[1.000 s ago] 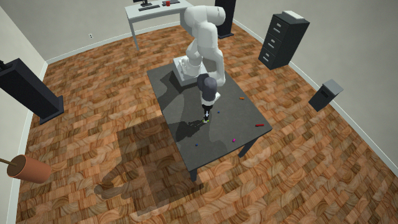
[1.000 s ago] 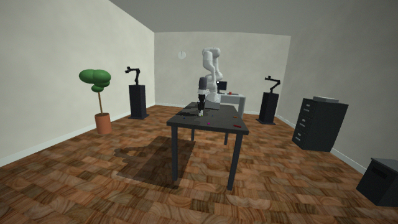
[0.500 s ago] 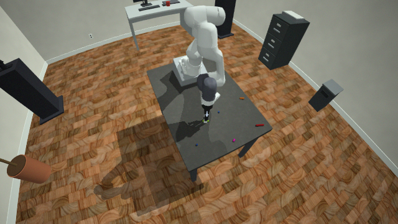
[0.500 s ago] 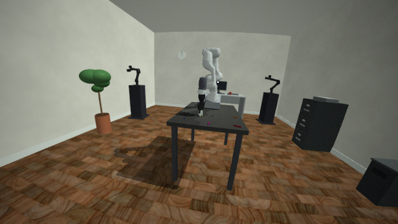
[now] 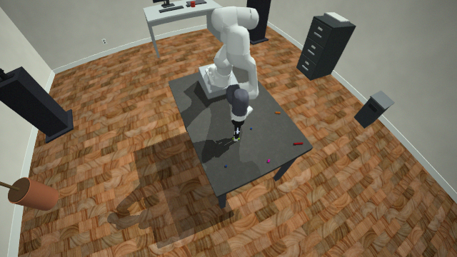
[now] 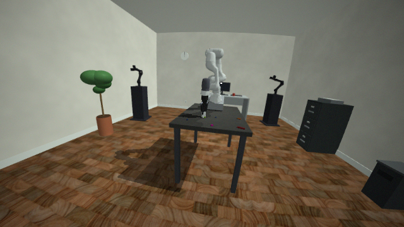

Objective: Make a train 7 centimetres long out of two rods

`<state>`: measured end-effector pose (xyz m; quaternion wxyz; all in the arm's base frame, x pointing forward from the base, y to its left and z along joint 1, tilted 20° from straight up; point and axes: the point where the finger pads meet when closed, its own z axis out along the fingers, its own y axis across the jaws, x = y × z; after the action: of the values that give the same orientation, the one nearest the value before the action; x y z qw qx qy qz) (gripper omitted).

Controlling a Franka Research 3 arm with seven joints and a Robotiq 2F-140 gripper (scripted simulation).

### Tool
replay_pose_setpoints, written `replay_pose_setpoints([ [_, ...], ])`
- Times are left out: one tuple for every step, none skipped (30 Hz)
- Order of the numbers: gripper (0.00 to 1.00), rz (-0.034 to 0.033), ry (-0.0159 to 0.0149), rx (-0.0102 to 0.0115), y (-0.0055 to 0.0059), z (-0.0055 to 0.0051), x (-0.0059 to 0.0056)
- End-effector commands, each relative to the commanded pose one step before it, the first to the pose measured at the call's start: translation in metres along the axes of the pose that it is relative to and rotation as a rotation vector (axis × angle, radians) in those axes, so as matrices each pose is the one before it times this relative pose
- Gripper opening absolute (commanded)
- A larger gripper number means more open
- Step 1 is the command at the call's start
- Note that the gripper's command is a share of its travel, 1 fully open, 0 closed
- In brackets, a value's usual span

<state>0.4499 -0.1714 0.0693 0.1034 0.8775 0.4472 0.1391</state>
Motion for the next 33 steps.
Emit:
replay_pose_setpoints([
  [0.23,-0.00438,0.00106,-0.00452,0.00217,-0.00051,0.00036],
  [0.23,0.00000,0.00000,0.00000,0.00000,0.00000,0.00000],
  [0.23,0.00000,0.00000,0.00000,0.00000,0.00000,0.00000],
  [0.23,0.00000,0.00000,0.00000,0.00000,0.00000,0.00000],
  [0.23,0.00000,0.00000,0.00000,0.00000,0.00000,0.00000],
  [0.23,0.00000,0.00000,0.00000,0.00000,0.00000,0.00000],
  [0.12,0.00000,0.00000,0.00000,0.00000,0.00000,0.00000],
  [0.12,0.00000,0.00000,0.00000,0.00000,0.00000,0.00000],
  [0.12,0.00000,0.00000,0.00000,0.00000,0.00000,0.00000],
  [0.12,0.00000,0.00000,0.00000,0.00000,0.00000,0.00000],
  [0.12,0.00000,0.00000,0.00000,0.00000,0.00000,0.00000],
  [0.12,0.00000,0.00000,0.00000,0.00000,0.00000,0.00000],
  [0.12,0.00000,0.00000,0.00000,0.00000,0.00000,0.00000],
  [0.12,0.00000,0.00000,0.00000,0.00000,0.00000,0.00000],
  [0.12,0.00000,0.00000,0.00000,0.00000,0.00000,0.00000],
  [0.12,0.00000,0.00000,0.00000,0.00000,0.00000,0.00000],
  [0.12,0.00000,0.00000,0.00000,0.00000,0.00000,0.00000],
  [0.12,0.00000,0.00000,0.00000,0.00000,0.00000,0.00000],
  [0.12,0.00000,0.00000,0.00000,0.00000,0.00000,0.00000],
  [0.12,0.00000,0.00000,0.00000,0.00000,0.00000,0.00000],
  [0.12,0.00000,0.00000,0.00000,0.00000,0.00000,0.00000],
  [0.12,0.00000,0.00000,0.00000,0.00000,0.00000,0.00000],
  [0.12,0.00000,0.00000,0.00000,0.00000,0.00000,0.00000],
  [0.12,0.00000,0.00000,0.00000,0.00000,0.00000,0.00000],
  [0.12,0.00000,0.00000,0.00000,0.00000,0.00000,0.00000],
  [0.12,0.00000,0.00000,0.00000,0.00000,0.00000,0.00000],
  [0.12,0.00000,0.00000,0.00000,0.00000,0.00000,0.00000],
  [0.12,0.00000,0.00000,0.00000,0.00000,0.00000,0.00000],
  [0.12,0.00000,0.00000,0.00000,0.00000,0.00000,0.00000],
  [0.12,0.00000,0.00000,0.00000,0.00000,0.00000,0.00000],
  [0.12,0.00000,0.00000,0.00000,0.00000,0.00000,0.00000],
  [0.12,0.00000,0.00000,0.00000,0.00000,0.00000,0.00000],
  [0.12,0.00000,0.00000,0.00000,0.00000,0.00000,0.00000],
])
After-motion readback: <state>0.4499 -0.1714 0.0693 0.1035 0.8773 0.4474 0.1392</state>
